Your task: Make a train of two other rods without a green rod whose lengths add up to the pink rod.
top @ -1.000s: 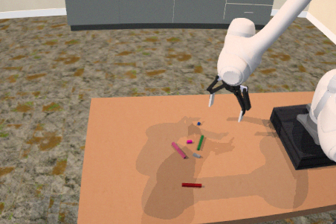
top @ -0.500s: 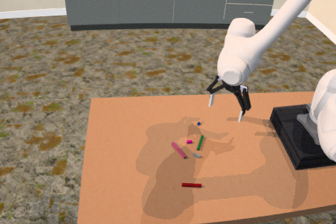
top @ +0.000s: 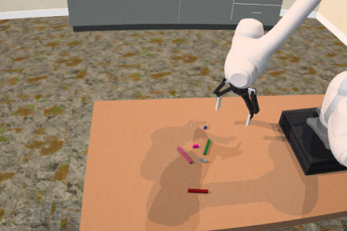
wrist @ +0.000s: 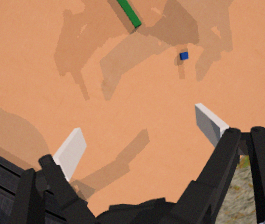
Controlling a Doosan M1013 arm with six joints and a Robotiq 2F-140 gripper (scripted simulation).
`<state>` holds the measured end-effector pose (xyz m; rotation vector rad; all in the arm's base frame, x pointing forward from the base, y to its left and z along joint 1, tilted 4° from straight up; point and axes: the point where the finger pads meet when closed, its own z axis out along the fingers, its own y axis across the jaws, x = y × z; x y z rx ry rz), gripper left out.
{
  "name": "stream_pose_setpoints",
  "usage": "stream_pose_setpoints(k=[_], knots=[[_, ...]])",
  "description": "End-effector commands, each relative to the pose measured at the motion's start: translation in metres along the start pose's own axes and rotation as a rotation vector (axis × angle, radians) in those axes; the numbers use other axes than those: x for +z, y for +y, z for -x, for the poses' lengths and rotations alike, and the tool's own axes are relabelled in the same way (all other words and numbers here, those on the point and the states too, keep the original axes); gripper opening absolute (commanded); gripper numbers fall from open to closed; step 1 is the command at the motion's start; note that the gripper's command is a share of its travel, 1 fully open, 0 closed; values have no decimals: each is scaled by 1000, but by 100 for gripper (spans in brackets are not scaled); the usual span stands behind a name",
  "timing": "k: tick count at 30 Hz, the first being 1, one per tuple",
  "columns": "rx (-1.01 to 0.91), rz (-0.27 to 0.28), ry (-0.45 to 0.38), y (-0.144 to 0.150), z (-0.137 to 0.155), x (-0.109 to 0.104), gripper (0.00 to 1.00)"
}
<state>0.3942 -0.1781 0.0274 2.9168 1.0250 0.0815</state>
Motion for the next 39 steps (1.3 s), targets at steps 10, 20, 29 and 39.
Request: stream_pose_setpoints(k=[10, 20, 29, 39], knots=[[-3, -3, -3, 0, 2, 3, 100], [258, -3, -3, -8, -26, 3, 100], [565, -4, -3, -19, -59, 3, 100], [778, -4, -3, -29, -81, 3, 100]])
